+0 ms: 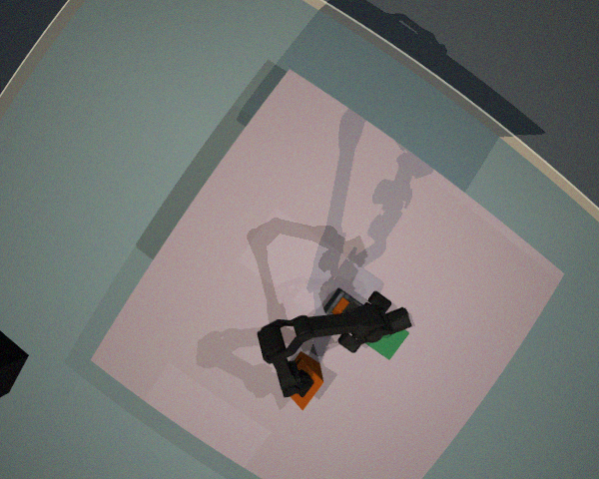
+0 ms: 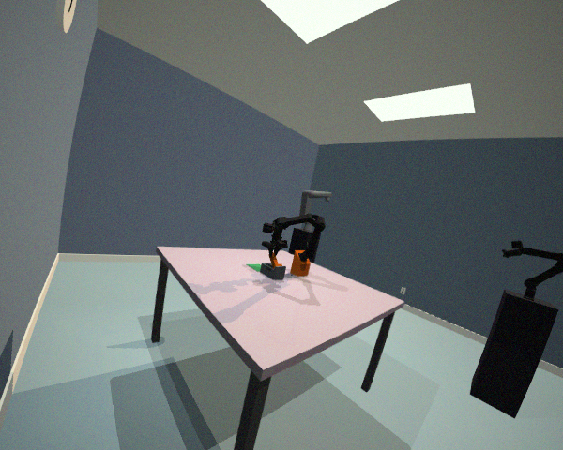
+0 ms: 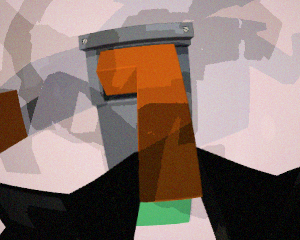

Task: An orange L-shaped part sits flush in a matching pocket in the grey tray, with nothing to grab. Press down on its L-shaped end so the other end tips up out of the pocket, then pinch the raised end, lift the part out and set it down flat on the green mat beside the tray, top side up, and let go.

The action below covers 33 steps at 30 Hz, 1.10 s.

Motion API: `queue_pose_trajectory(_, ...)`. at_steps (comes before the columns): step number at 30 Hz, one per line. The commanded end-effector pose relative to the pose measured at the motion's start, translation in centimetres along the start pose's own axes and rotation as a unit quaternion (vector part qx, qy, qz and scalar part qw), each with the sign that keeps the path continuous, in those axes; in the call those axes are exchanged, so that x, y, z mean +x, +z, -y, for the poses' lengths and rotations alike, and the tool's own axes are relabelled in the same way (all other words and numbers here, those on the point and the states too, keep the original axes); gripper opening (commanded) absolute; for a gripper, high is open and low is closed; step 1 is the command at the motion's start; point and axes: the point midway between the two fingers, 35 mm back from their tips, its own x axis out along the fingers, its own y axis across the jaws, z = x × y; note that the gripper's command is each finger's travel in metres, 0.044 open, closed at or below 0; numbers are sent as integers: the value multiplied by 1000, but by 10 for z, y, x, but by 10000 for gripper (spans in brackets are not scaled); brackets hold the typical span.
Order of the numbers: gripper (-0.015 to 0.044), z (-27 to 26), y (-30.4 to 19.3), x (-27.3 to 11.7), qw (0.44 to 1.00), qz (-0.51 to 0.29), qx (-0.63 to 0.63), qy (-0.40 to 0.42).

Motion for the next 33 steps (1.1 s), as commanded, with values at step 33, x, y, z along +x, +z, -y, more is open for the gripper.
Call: queue_pose_trajectory(33,0,-2,-42,-27,1000,-3,-4,-1)
